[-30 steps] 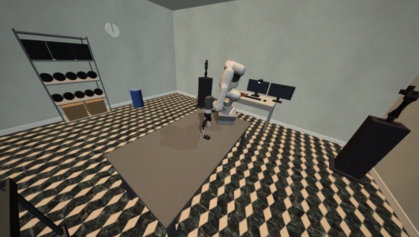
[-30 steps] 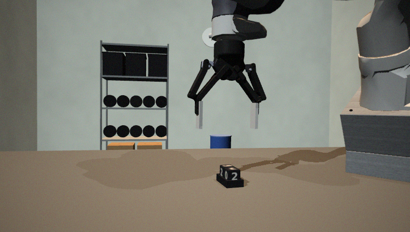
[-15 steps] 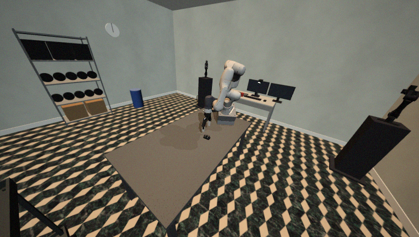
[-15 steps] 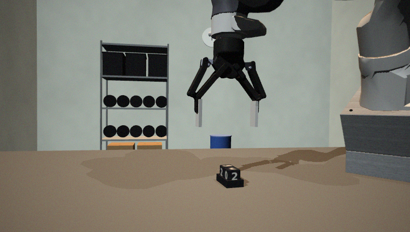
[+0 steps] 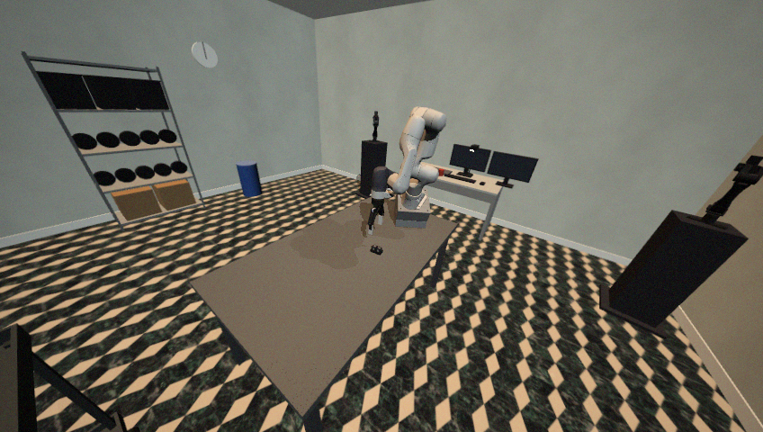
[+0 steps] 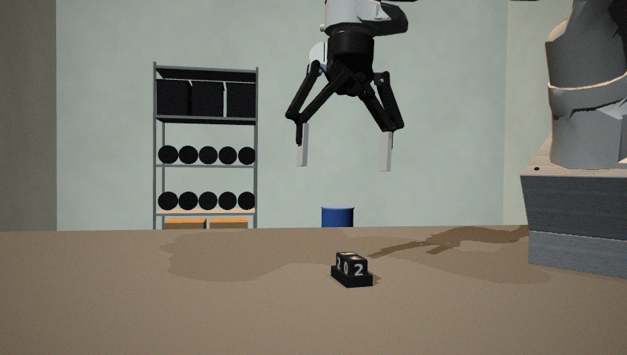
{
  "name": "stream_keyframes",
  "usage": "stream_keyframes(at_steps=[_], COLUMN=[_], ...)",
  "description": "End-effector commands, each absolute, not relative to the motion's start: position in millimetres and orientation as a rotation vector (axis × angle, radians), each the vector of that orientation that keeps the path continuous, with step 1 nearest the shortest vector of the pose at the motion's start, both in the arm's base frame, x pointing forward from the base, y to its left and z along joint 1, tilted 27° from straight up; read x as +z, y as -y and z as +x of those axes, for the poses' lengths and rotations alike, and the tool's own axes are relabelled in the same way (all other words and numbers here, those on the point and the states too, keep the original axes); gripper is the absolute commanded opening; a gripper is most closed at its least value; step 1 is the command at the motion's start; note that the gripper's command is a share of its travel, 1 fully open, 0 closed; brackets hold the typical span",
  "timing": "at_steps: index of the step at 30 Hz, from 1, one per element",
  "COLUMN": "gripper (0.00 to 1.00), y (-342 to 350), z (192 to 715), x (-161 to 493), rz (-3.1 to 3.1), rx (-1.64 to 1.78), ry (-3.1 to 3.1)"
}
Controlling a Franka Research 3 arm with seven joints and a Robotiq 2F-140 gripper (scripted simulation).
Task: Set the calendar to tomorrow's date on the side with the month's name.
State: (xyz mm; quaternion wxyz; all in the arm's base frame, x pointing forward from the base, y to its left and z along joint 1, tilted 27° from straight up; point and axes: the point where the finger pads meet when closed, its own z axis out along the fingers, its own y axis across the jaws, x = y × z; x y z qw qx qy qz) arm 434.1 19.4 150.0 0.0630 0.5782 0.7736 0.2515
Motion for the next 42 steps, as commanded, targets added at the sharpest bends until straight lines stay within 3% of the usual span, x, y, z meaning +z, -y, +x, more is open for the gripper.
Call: stream_keyframes(at_steps=[1,42], gripper=[1.0,1.0], y=[-19.3,-17.4], z=[426.2,424.1], x=[154.2,159.6], rz=[1.869,1.869], rx=[0.712,0.712], ry=[-2.306,-2.306])
